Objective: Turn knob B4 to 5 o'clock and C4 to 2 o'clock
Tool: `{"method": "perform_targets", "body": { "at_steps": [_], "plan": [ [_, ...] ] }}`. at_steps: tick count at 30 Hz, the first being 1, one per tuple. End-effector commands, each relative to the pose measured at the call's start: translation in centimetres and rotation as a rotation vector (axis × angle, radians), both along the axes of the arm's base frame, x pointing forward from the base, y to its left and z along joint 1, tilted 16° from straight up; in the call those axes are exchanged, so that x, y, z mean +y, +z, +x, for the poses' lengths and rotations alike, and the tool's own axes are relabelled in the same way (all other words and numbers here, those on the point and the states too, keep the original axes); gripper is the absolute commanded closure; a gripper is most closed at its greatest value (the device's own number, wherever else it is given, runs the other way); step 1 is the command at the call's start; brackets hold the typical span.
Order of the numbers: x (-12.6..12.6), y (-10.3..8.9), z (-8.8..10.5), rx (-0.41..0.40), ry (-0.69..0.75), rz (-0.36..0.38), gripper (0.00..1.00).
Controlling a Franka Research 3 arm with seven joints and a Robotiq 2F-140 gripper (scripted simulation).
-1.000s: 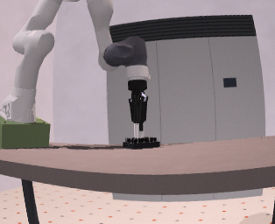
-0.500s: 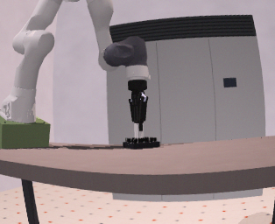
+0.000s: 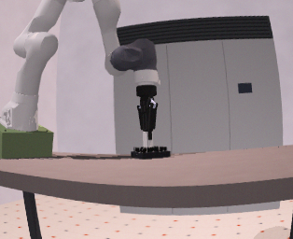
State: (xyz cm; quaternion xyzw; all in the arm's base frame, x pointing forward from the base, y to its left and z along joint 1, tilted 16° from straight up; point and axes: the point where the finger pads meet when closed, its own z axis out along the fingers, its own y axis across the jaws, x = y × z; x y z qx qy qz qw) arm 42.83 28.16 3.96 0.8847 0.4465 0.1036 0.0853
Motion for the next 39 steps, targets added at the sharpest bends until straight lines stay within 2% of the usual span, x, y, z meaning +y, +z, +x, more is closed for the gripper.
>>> {"method": "perform_targets", "body": {
  "at_steps": [1,25,39],
  "plan": [
    [0.10,0.05,0.10,-0.002,0.008,0.000,0.95],
    [0.10,0.05,0.10,-0.006,-0.056,0.017,0.95],
    [0.10,0.05,0.10,-0.017,-0.244,0.068,0.95]
  ]
}}
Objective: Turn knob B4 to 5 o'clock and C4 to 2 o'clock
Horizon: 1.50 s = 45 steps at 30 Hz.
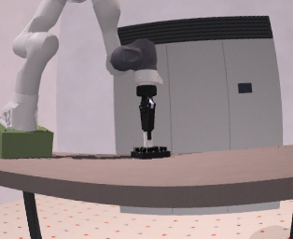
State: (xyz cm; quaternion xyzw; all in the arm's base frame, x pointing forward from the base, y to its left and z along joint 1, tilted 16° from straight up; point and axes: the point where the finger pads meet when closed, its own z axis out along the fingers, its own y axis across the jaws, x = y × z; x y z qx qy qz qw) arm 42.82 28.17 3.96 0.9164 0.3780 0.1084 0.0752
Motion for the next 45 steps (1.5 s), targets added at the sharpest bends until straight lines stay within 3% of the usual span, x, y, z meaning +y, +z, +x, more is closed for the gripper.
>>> {"method": "perform_targets", "body": {
  "at_steps": [1,45],
  "plan": [
    [0.09,0.05,0.11,-0.014,-0.115,0.030,0.95],
    [0.09,0.05,0.11,-0.058,-0.886,0.237,0.95]
  ]
}}
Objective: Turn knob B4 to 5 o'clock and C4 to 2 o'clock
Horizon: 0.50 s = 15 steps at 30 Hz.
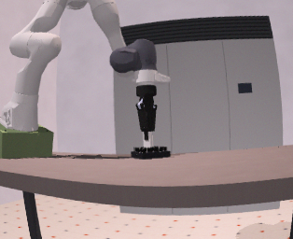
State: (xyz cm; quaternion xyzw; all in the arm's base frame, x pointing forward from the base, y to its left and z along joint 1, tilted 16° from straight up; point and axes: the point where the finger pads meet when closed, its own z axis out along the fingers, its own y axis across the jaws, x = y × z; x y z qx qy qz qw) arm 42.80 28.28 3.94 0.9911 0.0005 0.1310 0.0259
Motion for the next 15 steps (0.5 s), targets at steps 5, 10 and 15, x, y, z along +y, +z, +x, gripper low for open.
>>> {"method": "perform_targets", "body": {
  "at_steps": [5,10,15],
  "plan": [
    [-0.02,0.07,0.13,-0.015,-0.226,0.056,0.95],
    [-0.02,0.07,0.13,-0.019,-0.286,0.072,0.95],
    [-0.02,0.07,0.13,-0.025,-0.391,0.100,0.95]
  ]
}}
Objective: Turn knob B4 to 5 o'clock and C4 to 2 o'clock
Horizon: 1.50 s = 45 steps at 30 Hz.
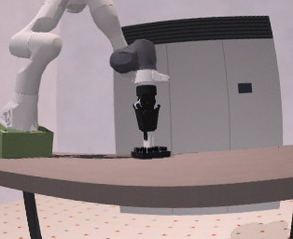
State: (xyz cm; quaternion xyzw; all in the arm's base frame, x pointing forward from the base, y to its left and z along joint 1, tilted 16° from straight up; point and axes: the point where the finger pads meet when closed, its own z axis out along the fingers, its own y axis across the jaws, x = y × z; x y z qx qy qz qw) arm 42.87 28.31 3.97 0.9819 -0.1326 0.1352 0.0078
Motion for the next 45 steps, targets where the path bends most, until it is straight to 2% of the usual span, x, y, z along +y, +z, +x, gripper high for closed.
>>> {"method": "perform_targets", "body": {
  "at_steps": [1,9,22,45],
  "plan": [
    [-0.05,0.04,0.06,-0.007,-0.150,0.035,0.95],
    [-0.05,0.04,0.06,-0.015,-0.283,0.072,0.95],
    [-0.05,0.04,0.06,-0.021,-0.393,0.102,0.95],
    [-0.05,0.04,0.06,-0.023,-0.432,0.112,0.95]
  ]
}}
